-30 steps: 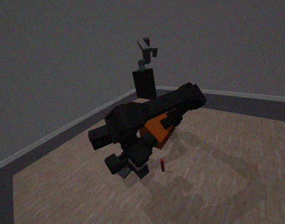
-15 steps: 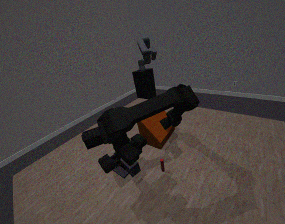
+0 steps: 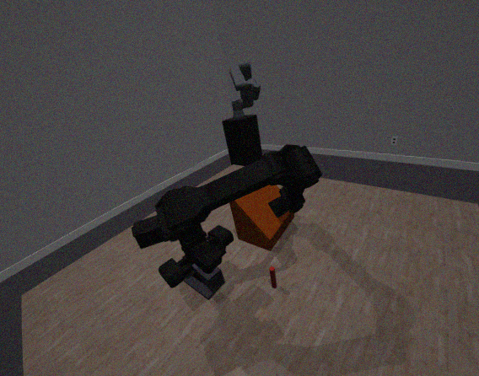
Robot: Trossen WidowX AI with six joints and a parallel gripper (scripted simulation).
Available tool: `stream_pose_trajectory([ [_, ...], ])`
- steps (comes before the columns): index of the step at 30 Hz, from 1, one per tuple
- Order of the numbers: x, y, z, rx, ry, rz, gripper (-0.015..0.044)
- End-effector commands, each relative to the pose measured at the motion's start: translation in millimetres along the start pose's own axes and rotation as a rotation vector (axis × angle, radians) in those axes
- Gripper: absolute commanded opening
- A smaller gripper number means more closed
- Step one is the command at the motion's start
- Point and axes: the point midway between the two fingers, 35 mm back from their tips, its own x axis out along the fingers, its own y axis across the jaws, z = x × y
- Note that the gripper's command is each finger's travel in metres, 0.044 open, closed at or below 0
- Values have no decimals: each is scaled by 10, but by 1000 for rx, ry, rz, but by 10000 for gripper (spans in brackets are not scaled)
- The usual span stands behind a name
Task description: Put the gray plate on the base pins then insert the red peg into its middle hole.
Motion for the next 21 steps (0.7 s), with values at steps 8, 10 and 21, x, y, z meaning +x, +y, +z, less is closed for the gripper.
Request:
stream_pose_trajectory([
  [8, 177, 19, -341, -47, 3, 7, 0],
  [10, 207, 23, -397, -57, 3, 7, 0],
  [21, 379, 62, -698, -108, 2, 7, 0],
])
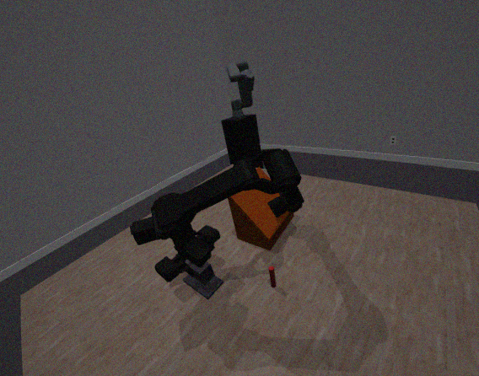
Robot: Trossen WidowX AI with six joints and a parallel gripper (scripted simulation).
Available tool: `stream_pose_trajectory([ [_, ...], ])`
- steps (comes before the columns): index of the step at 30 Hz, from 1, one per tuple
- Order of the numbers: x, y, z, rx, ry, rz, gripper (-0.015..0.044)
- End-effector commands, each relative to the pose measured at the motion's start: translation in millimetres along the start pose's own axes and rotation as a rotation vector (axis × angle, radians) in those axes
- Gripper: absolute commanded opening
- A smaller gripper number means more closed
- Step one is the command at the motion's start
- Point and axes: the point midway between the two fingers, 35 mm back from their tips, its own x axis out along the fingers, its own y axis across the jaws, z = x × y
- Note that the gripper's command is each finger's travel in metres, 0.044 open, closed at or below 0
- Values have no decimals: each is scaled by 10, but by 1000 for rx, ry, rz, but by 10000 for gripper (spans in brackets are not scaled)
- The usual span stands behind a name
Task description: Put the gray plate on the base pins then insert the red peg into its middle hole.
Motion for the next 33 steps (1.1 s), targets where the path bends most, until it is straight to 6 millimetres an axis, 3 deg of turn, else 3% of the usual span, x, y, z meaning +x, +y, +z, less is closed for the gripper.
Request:
stream_pose_trajectory([
  [1, 79, 53, -128, -15, 1, 7, 0],
  [27, 105, 72, -179, -21, 1, 8, 0],
  [33, 197, 72, -179, -21, 1, 7, 0],
])
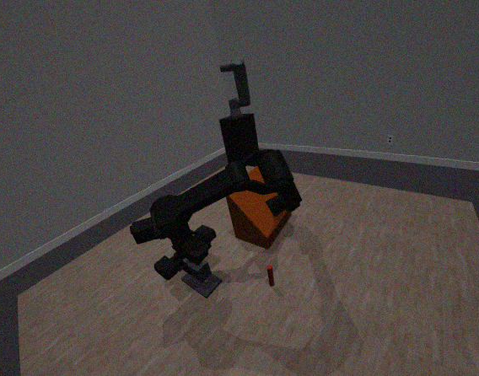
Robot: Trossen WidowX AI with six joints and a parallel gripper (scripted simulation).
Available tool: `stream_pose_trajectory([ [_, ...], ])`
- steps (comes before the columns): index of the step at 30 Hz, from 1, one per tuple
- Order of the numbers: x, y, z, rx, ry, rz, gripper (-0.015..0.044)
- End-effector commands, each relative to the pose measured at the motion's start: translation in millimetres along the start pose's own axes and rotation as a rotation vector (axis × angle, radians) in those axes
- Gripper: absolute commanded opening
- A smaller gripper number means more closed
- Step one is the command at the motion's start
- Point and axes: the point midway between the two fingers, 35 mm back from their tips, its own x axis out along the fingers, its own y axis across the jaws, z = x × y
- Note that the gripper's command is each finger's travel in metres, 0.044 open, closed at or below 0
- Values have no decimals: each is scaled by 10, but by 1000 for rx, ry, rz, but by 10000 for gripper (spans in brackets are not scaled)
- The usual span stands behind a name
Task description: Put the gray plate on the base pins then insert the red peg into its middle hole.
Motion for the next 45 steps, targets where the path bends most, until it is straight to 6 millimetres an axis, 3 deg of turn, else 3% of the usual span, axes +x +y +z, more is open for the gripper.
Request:
stream_pose_trajectory([
  [1, 89, 18, -4, 6, 0, 6, 0],
  [22, 363, 20, -3, 6, -2, 6, 0],
  [32, 336, 9, 4, 0, 3, 5, 0],
  [45, 336, 9, 4, 0, 3, 5, 341],
])
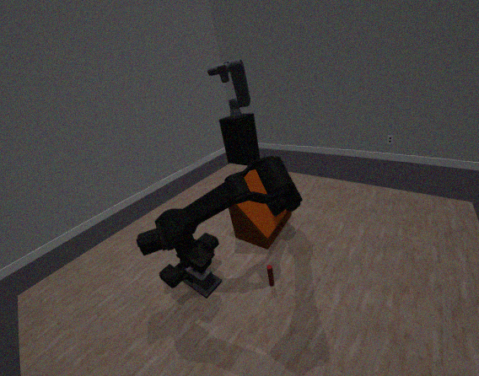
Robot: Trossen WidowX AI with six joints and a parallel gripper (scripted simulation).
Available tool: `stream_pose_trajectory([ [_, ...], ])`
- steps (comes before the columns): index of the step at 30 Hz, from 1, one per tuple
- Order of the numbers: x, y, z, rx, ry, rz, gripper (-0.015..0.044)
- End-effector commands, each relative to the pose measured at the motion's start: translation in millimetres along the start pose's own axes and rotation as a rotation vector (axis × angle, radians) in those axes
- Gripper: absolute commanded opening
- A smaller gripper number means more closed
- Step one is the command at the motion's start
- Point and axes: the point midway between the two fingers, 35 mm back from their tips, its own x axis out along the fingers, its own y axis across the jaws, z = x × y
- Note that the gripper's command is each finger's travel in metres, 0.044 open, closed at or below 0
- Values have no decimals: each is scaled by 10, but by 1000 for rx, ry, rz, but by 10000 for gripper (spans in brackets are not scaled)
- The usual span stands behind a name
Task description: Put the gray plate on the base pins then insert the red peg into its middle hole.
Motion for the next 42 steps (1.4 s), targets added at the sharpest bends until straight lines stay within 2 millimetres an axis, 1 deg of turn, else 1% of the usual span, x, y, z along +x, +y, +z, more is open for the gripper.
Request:
stream_pose_trajectory([
  [1, -5, -3, 2, -2, 1, -1, 368],
  [4, -5, -3, 2, -2, 1, -1, 440],
  [8, -32, -8, -1, -2, 1, -1, 440],
  [9, -111, -22, -9, -1, 2, -1, 440],
  [10, -246, -40, -20, 0, 4, -1, 440],
  [14, -935, -37, -29, 5, 4, 0, 440],
  [15, -1077, -18, -21, 6, 3, 0, 440],
  [16, -1162, -4, -15, 6, 1, 1, 440],
  [17, -1191, 1, -12, 6, 1, 1, 440],
  [20, -1191, -38, -26, 6, 1, 1, 440],
  [24, -1194, -36, -13, 21, 1, 1, 440],
  [26, -1214, -19, 92, 139, 2, 1, 440],
  [33, -1291, 123, 639, 772, 3, 0, 440],
  [42, -1306, 423, 1278, 1585, 2, 2, 440],
])
